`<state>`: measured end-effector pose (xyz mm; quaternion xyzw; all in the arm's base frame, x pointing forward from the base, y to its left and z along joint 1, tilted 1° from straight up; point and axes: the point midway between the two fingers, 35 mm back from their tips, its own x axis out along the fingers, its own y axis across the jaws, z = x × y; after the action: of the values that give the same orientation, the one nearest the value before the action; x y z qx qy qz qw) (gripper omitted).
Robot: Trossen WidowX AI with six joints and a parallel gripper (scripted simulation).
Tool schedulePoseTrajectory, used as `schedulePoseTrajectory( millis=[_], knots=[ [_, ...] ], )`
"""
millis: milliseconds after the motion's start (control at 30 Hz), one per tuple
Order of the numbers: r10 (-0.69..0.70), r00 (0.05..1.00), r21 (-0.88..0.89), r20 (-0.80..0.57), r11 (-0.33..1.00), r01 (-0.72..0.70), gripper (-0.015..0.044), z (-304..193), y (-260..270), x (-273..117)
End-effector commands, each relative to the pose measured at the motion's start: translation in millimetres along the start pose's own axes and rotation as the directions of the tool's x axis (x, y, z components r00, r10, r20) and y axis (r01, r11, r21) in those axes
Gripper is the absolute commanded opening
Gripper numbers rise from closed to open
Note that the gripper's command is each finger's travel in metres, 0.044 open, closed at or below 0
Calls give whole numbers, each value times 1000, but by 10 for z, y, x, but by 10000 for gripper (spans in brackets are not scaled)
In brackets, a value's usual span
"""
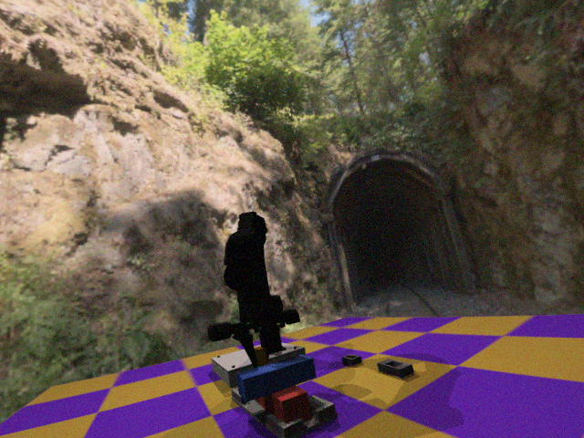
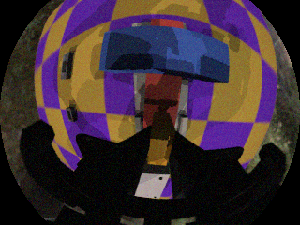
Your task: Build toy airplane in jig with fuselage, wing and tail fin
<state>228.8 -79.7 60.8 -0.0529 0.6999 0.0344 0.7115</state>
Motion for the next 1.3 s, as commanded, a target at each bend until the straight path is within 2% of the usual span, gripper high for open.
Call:
schedulePoseTrajectory(
  millis=[0, 100, 133, 267, 600, 867, 1100, 1267],
  knots=[
    [0, 1000, 0, 1, 1000, 0, 52, 1, -1, -2],
    [0, 1000, 0, 1, 1000, 0, 32, 1, -1, -2],
    [0, 1000, 0, 1, 1000, 0, 5, 1, -1, -2],
    [0, 1000, 0, 1, 1000, 0, 0, 1, -1, -2],
    [0, 1000, 0, 1, 1000, 0, 260, 1, -1, -2],
    [0, 1000, 0, 1, 1000, 0, 260, 5, -2, -22],
    [-2, 1000, -5, -4, 1000, 2, 260, 21, -4, -828],
    [-2, 1000, -5, -5, 1000, 2, 260, 50, -14, -913]
  ],
)
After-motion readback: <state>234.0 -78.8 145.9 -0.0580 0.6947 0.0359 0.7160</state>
